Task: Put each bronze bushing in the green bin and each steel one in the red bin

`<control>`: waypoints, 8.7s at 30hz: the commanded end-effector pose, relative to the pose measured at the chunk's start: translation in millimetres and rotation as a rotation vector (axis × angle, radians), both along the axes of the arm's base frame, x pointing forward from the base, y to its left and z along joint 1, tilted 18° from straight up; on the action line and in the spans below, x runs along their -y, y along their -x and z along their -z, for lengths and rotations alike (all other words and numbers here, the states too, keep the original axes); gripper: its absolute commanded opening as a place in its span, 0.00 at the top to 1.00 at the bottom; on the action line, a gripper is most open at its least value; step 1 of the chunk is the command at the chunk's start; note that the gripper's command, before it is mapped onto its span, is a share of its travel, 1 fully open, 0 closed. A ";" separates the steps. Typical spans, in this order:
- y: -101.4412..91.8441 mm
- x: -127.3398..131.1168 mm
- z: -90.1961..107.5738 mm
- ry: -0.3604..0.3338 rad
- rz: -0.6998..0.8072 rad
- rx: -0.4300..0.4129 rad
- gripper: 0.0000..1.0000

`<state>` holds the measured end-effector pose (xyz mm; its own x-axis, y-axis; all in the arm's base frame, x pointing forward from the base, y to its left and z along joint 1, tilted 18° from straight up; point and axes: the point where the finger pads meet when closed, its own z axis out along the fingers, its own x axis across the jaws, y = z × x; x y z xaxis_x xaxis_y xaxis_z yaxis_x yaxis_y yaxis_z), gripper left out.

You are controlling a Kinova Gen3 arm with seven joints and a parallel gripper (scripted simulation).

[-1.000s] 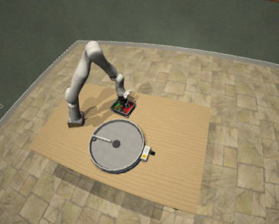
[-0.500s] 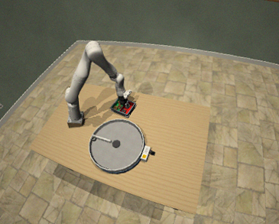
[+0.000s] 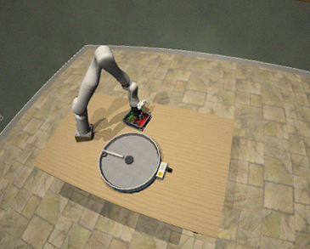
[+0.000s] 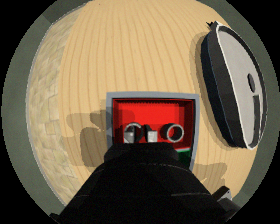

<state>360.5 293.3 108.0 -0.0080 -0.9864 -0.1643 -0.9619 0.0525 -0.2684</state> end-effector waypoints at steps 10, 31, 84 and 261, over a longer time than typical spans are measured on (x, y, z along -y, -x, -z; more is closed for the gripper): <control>-0.2 -0.3 -0.7 -0.001 0.000 0.001 0.58; 0.9 0.6 -5.4 -0.001 0.000 0.001 0.58; 5.5 2.8 -19.4 -0.001 0.000 0.001 0.58; 72.7 277.3 -61.6 0.067 -0.233 0.039 0.60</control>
<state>288.6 20.1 170.9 0.1922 -0.9773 -0.0888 -0.9413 -0.1581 -0.2982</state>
